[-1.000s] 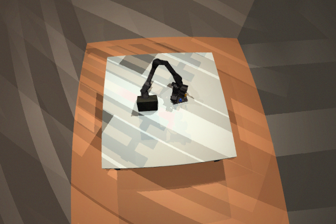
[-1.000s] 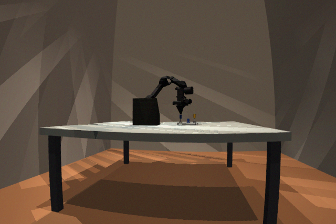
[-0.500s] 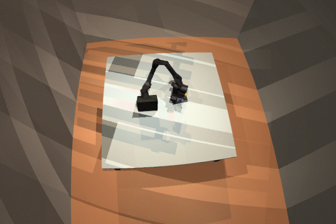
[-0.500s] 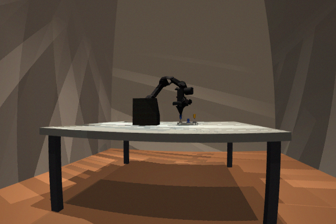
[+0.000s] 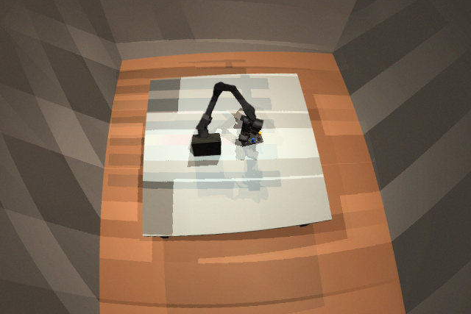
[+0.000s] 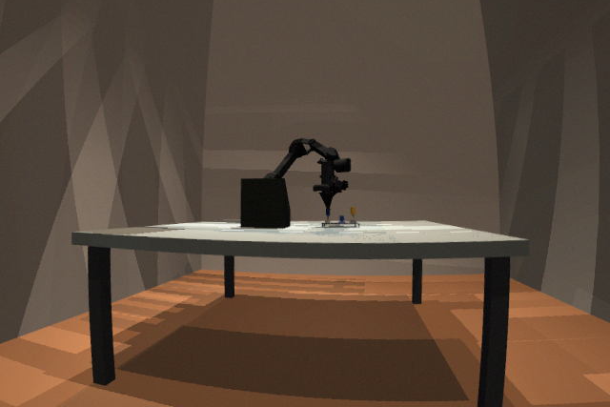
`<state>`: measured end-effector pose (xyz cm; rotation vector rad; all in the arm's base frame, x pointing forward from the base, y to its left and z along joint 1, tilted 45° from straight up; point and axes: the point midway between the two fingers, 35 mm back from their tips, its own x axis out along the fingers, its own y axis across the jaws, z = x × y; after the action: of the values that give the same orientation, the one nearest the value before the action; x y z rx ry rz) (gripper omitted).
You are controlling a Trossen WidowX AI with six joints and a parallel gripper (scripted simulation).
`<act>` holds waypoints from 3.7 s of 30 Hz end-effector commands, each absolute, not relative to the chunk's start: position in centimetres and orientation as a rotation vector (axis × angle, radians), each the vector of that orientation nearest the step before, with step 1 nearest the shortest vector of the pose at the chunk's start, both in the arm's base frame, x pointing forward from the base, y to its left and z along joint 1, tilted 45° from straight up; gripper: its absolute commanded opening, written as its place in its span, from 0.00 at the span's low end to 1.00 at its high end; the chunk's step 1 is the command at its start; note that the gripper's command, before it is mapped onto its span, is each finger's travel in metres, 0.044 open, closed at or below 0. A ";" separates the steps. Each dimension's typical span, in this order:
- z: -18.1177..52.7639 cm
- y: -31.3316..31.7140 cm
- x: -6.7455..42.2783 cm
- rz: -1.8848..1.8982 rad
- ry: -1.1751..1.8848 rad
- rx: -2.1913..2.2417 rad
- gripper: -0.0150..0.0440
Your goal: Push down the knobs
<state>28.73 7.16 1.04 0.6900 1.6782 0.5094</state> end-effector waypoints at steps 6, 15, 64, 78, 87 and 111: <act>0.7 7.6 28.6 0.513 1.679 0.692 0.25; 0.6 7.7 28.6 0.513 1.679 0.692 0.25; -0.9 9.1 28.3 0.514 1.678 0.693 0.25; -1.2 9.4 28.2 0.514 1.678 0.693 0.25; -1.2 9.4 28.2 0.514 1.678 0.693 0.25; -1.4 9.6 28.2 0.514 1.678 0.693 0.25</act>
<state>28.29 8.49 -0.63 0.7181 1.6684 0.4859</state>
